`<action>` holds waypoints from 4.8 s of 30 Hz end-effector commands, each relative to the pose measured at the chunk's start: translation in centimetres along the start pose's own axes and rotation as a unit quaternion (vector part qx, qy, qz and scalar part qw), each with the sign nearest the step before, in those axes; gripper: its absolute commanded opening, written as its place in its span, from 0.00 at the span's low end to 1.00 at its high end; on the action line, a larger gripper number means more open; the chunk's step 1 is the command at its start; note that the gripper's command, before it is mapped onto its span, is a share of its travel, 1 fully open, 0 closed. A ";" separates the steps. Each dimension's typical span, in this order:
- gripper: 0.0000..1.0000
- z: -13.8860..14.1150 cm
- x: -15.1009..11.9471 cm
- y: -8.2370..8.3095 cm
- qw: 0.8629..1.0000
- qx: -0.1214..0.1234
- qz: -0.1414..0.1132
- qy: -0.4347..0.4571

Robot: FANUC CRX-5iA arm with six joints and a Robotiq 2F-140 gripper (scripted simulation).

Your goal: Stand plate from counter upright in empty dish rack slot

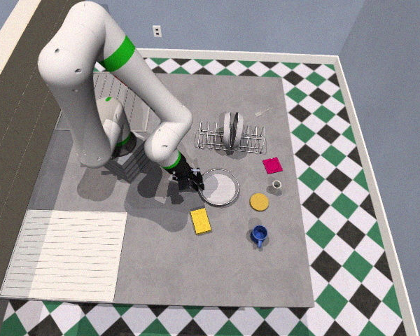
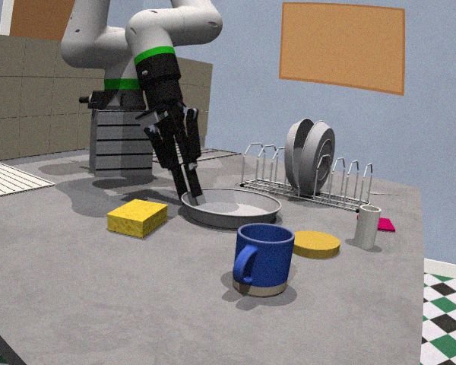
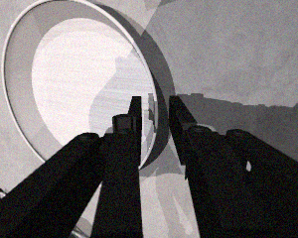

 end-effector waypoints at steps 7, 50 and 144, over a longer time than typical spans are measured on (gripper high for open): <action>0.24 -0.1 0.0 -0.2 1.000 0.001 0.000 0.000; 0.24 -0.1 0.0 -0.4 1.000 0.001 0.000 0.000; 0.10 -0.1 0.0 -0.4 1.000 0.000 0.000 0.000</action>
Point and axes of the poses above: the point where the finger pads meet when closed, its own y axis back along the fingers, its own z axis across the jaws, x = y × z, the point moved 2 cm from there along y, back along the fingers, and after that the axes turned 5 degrees about y, right-handed, at the moved point
